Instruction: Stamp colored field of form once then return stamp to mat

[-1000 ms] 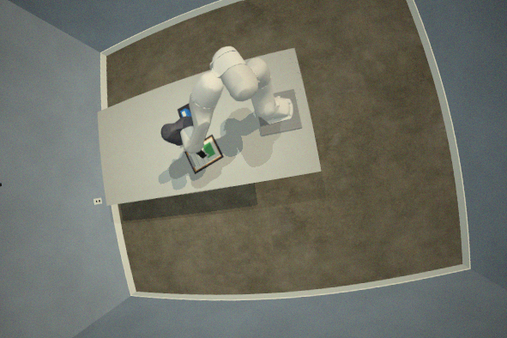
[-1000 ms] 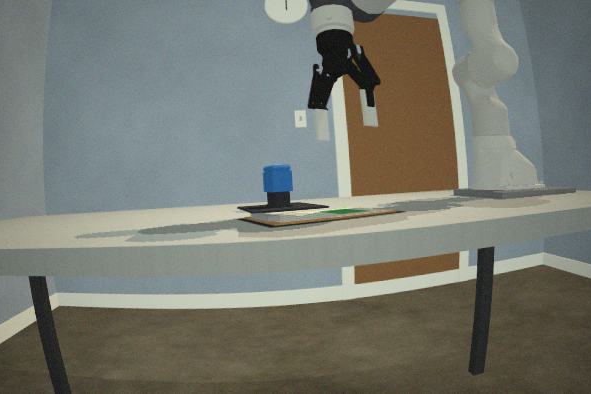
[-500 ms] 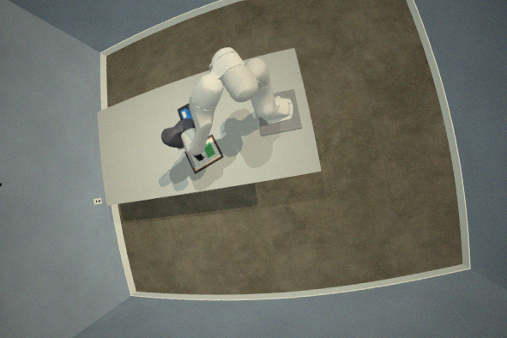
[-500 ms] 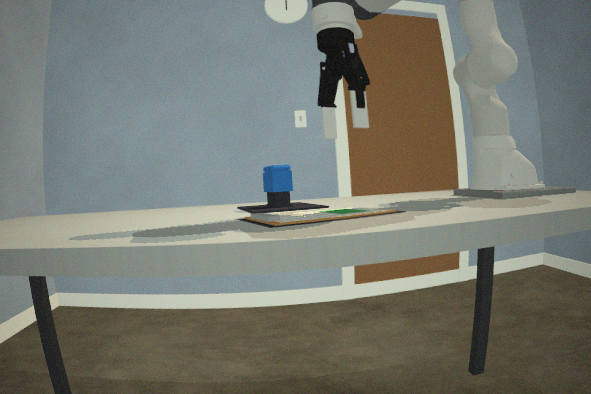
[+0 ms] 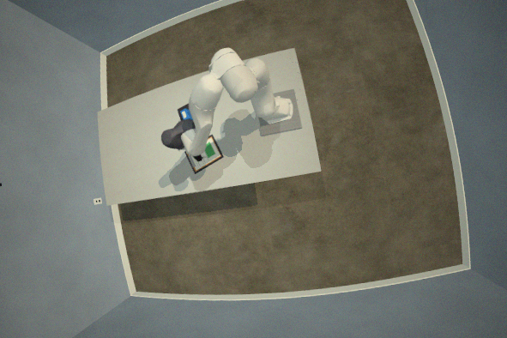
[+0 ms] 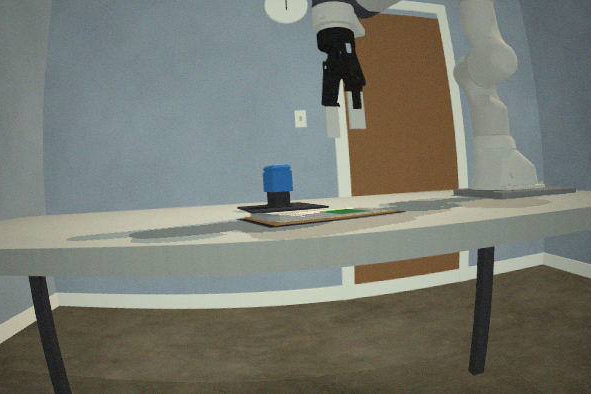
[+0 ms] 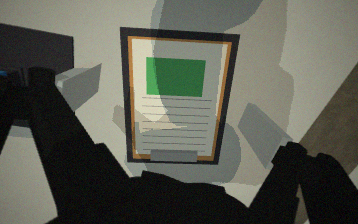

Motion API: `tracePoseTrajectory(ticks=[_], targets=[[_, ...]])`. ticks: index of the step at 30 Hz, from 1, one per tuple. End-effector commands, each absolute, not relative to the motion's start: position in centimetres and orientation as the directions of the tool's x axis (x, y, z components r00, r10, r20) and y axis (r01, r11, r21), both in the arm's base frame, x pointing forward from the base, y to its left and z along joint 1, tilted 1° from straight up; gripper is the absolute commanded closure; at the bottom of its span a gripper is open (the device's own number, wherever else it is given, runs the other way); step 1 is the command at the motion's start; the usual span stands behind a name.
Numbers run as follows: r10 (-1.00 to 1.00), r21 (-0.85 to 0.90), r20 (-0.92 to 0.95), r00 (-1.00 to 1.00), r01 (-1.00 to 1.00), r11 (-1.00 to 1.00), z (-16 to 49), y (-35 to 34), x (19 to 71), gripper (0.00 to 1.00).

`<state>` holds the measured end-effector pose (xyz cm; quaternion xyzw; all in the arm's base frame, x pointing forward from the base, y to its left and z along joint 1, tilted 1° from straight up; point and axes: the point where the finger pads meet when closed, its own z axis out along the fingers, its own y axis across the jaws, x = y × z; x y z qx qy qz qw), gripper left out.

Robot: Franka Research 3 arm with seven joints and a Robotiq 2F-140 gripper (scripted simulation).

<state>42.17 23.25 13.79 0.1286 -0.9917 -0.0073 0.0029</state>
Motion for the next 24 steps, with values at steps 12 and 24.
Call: tracePoseTrajectory(ticks=[12,24], targets=[[-0.709,-0.013,-0.007,-0.705,-0.709,0.705,17.9,23.3,42.3,0.00],[-0.870,-0.054,-0.022,-0.493,-0.868,0.493,20.1,23.2,42.2,0.00]])
